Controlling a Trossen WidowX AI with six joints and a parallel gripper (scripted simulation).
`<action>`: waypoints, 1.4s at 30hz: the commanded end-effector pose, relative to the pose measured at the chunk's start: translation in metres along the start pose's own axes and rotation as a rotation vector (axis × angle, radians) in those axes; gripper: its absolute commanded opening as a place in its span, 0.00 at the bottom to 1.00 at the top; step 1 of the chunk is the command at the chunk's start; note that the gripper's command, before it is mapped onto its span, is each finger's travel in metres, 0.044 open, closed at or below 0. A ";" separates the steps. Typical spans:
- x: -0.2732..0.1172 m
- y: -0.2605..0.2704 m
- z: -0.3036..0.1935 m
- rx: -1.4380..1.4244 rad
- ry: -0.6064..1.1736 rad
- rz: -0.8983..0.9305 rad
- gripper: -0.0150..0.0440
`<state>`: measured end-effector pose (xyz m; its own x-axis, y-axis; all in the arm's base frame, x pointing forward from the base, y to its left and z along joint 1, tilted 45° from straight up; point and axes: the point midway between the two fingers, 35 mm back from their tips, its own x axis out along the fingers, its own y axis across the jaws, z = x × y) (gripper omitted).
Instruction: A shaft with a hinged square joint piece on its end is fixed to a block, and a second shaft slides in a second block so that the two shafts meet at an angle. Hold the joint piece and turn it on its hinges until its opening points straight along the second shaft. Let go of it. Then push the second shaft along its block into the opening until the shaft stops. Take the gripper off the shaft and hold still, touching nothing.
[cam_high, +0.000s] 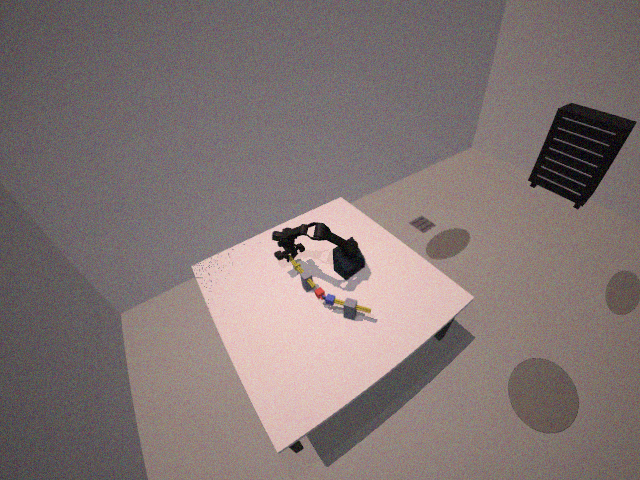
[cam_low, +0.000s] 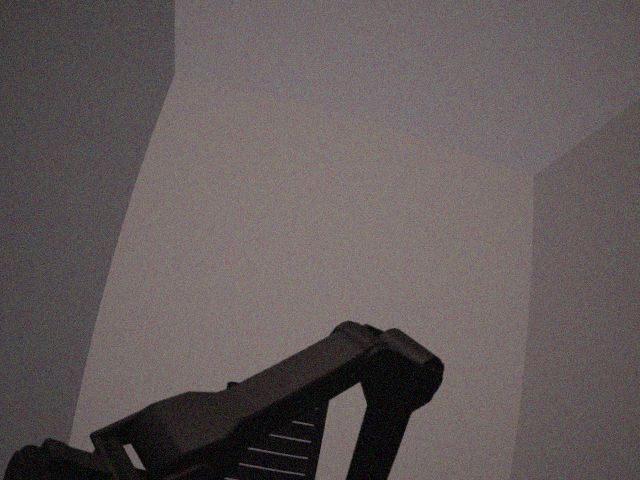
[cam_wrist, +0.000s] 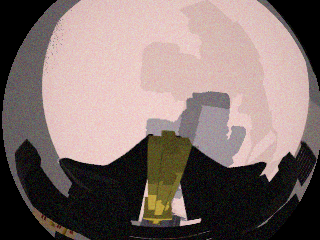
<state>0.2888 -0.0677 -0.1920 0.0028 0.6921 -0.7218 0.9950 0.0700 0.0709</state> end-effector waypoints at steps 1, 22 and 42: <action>0.000 0.000 0.000 0.000 0.000 0.000 0.37; 0.001 0.000 -0.003 0.005 0.005 -0.066 0.37; 0.000 0.000 -0.006 0.003 0.002 -0.139 0.25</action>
<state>0.2886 -0.0633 -0.1880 -0.1352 0.6770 -0.7234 0.9860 0.1636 -0.0312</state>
